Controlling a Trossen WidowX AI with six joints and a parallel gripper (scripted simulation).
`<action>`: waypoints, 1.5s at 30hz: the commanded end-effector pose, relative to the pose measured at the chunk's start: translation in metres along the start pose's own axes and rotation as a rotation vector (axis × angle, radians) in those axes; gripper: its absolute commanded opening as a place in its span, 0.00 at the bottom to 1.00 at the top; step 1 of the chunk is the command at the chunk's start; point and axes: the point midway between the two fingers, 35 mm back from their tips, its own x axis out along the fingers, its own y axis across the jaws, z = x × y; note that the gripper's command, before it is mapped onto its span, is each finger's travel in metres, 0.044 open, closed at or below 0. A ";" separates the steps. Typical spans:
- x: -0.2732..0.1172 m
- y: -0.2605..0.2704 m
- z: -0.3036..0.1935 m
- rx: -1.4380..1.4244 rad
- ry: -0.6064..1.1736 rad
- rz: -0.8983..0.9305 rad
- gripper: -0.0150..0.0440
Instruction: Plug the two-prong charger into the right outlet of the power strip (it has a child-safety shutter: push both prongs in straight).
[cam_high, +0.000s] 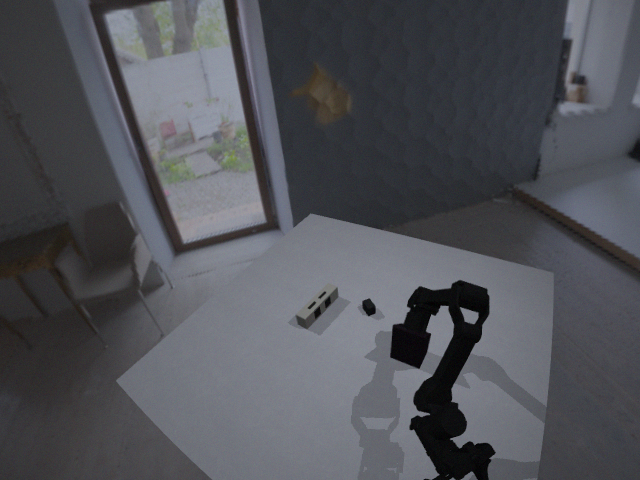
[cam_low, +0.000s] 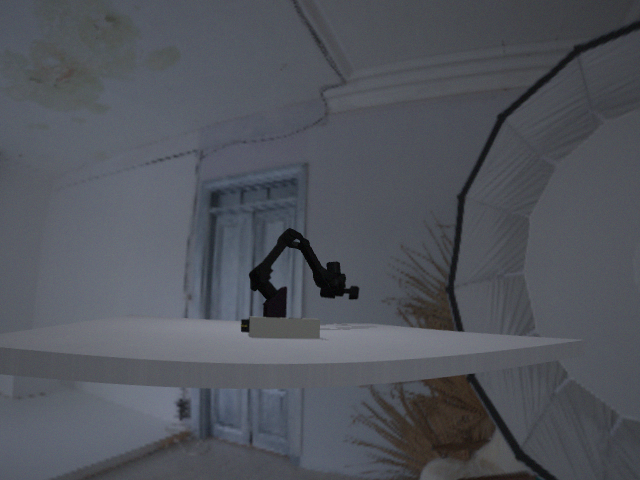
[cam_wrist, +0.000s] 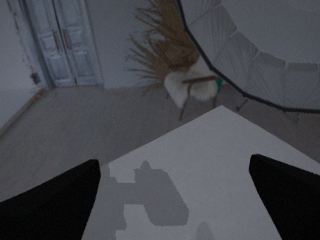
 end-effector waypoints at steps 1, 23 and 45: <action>-0.001 -0.001 0.000 0.003 -0.001 -0.002 0.98; -0.071 -0.074 0.038 0.305 -0.085 -0.275 1.00; -0.185 -0.146 0.043 0.618 -0.167 -0.575 1.00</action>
